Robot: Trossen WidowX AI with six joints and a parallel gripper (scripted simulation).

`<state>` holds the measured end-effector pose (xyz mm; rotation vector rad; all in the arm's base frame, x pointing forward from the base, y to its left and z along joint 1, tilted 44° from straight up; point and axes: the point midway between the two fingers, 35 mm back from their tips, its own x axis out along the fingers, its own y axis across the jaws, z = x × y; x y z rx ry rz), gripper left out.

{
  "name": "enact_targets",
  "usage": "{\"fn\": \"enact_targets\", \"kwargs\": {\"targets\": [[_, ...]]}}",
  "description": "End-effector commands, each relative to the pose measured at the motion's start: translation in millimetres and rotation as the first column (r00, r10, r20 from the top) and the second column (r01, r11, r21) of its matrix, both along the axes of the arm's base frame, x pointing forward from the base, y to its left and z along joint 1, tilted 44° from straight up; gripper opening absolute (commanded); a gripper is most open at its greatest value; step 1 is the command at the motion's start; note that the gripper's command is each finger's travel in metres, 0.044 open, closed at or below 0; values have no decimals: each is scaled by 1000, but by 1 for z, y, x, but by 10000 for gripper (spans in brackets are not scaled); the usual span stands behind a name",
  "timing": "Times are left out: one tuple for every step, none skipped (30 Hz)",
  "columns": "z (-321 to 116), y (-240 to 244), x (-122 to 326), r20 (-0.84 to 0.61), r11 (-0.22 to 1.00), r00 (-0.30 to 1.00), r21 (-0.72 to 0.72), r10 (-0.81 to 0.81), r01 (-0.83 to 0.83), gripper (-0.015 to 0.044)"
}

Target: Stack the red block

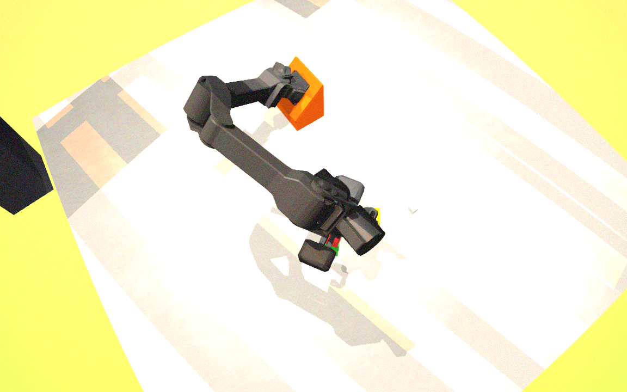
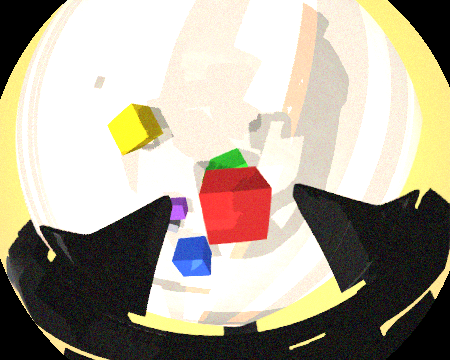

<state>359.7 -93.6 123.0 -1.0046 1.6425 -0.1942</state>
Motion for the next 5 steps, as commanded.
{"fn": "enact_targets", "kwargs": {"targets": [[0,0,0,0,1000,1000,0,0,0,440],[0,0,0,0,1000,1000,0,0,0,440],[0,0,0,0,1000,1000,0,0,0,440],[0,0,0,0,1000,1000,0,0,0,440],[0,0,0,0,1000,1000,0,0,0,440]]}}
